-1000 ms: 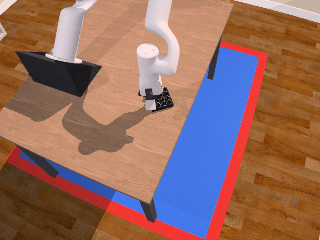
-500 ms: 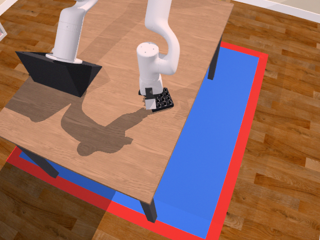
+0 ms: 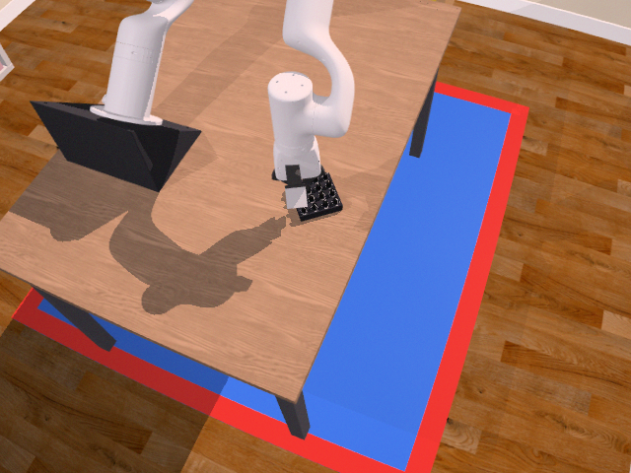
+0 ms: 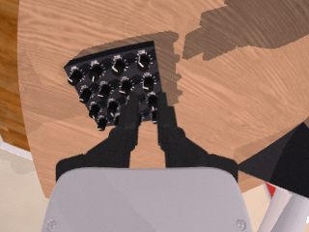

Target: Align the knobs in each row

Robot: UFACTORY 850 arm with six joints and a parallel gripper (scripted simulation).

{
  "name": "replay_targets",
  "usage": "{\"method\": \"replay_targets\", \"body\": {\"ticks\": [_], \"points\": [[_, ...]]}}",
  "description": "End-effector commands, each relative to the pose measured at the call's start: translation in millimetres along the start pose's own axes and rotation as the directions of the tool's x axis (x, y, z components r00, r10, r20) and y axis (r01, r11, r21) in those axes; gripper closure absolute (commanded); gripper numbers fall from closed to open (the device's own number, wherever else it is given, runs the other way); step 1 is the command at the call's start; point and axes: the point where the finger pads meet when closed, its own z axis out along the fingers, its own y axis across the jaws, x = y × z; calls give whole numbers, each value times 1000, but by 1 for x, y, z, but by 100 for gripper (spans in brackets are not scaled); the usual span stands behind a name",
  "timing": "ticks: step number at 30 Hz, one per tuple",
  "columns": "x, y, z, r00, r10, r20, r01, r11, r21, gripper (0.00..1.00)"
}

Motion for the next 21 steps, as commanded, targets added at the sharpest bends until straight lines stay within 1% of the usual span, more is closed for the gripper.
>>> {"method": "replay_targets", "body": {"ticks": [1, 12, 14, 17, 19, 21], "points": [[0, -1, -2, 1000, 0, -1, 0, 1000, 1, 81], [1, -1, -2, 1000, -3, -1, 3, 1000, 1, 81], [4, -13, -6, 999, -51, -1, 51, 999, 2, 81], [13, -46, -18, 983, -186, -1, 186, 983, 2, 81], [16, -56, -22, 973, -229, -1, 229, 973, 1, 81], [16, -58, -22, 972, -236, -1, 236, 972, 1, 81]]}}
